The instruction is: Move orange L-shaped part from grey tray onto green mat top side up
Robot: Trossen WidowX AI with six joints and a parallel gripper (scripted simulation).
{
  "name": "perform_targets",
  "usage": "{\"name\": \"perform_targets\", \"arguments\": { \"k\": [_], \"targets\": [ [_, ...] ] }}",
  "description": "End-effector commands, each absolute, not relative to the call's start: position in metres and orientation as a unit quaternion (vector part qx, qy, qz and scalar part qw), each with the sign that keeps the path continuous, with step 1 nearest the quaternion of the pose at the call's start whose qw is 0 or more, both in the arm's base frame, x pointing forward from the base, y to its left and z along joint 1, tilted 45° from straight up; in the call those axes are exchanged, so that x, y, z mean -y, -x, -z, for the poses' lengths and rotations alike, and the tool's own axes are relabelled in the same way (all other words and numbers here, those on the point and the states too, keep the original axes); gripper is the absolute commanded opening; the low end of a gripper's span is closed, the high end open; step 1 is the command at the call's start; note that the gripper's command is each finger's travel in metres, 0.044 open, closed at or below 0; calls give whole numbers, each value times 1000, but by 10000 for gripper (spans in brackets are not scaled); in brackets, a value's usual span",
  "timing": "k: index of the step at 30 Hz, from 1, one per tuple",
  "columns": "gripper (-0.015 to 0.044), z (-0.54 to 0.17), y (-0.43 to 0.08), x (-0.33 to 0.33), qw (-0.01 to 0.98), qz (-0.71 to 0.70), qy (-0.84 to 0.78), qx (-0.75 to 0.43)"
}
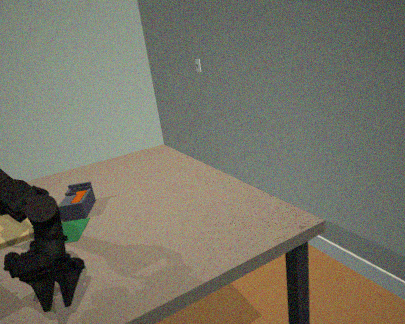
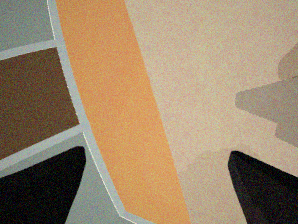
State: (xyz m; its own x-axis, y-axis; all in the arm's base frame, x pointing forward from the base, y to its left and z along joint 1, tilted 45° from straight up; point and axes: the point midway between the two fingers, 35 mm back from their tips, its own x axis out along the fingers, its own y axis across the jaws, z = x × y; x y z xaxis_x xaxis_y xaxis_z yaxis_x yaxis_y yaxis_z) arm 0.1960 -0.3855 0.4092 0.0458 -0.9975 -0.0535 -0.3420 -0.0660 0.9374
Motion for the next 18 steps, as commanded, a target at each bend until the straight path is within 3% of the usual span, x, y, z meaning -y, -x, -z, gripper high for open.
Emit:
{"name": "perform_targets", "arguments": {
  "k": [1, 8, 18],
  "targets": [
    [374, -407, -200, 385, 401, 414, -605, 549],
    [190, -343, -281, 350, 457, 477, -634, 402],
    [180, -238, -380, 245, 564, 536, -614, 131]
  ]
}}
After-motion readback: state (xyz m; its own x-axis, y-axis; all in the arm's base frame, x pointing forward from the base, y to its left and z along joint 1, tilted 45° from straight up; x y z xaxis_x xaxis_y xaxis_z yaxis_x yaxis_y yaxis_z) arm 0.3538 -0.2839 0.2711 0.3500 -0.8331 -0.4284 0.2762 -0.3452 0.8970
